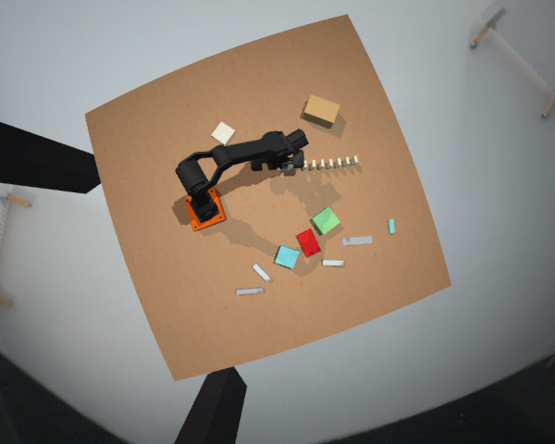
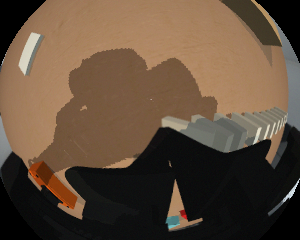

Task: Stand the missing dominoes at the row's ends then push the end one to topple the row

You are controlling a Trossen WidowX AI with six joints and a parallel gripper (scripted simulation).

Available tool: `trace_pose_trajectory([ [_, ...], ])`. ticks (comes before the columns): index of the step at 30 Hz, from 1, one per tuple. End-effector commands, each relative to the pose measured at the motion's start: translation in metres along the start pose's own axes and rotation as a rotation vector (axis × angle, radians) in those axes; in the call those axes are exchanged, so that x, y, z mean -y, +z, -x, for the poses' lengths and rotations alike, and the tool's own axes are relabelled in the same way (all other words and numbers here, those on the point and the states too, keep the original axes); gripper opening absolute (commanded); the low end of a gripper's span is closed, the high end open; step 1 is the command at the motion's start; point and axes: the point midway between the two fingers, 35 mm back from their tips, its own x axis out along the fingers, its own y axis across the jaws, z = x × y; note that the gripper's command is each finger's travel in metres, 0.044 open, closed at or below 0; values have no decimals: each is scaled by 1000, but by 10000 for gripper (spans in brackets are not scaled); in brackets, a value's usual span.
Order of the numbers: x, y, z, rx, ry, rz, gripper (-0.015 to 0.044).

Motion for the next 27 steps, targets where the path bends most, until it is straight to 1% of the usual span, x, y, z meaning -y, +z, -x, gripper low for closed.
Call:
trace_pose_trajectory([
  [1, 11, 22, 20, 66, -76, 56, 0],
  [6, 18, 10, 35, 29, -35, 27, 0],
  [10, 25, -5, 55, -13, 17, -8, 0],
  [27, 25, -6, 56, -16, 20, -10, 0],
])
